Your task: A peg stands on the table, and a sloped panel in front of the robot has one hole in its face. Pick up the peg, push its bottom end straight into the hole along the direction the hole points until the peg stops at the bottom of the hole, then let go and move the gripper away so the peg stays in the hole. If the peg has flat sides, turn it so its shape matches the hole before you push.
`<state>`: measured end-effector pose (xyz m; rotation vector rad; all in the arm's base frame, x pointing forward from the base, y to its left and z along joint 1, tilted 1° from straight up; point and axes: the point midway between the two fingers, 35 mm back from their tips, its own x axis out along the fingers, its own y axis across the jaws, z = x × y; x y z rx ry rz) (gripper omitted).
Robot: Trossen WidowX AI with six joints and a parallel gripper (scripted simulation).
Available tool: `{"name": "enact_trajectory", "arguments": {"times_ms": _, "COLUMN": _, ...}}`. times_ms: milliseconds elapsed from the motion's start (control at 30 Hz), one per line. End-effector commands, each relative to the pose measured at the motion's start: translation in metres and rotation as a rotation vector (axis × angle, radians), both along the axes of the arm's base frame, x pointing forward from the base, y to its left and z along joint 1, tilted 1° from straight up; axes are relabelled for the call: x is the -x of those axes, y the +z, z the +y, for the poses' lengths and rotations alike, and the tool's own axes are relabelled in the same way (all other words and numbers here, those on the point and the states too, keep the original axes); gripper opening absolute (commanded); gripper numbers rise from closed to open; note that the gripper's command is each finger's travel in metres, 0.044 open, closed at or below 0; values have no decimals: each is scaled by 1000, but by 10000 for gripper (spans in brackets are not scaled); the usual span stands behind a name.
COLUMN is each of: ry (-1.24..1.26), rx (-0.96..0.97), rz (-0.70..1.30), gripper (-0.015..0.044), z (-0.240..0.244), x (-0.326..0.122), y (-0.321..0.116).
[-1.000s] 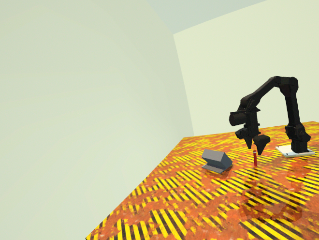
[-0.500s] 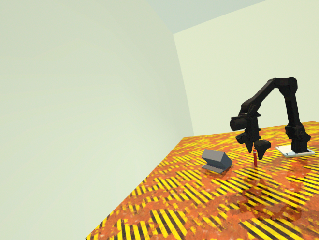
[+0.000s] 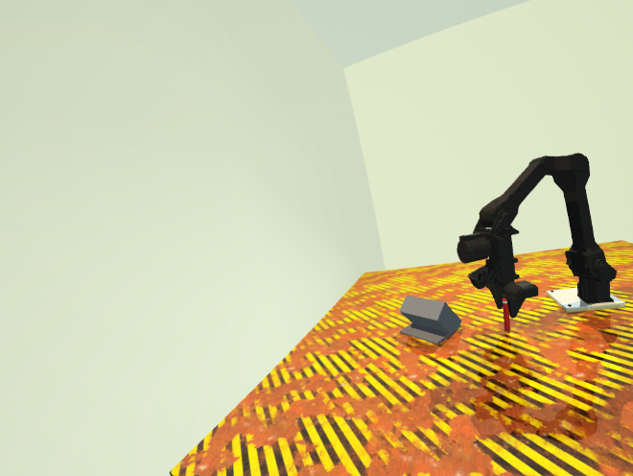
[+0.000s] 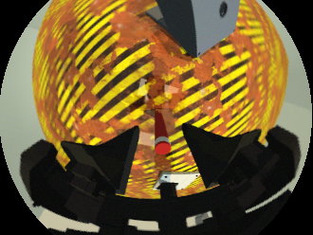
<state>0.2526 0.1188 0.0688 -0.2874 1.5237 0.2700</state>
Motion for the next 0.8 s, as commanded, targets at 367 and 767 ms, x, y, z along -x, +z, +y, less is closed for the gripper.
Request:
{"name": "enact_trajectory", "arguments": {"times_ms": 367, "ry": 0, "rx": -1, "rz": 0, "gripper": 0, "z": 0, "x": 0, "y": 0}}
{"name": "enact_trajectory", "arguments": {"times_ms": 767, "ry": -1, "rx": -2, "rz": -1, "gripper": 0, "z": 1, "x": -1, "y": 9}}
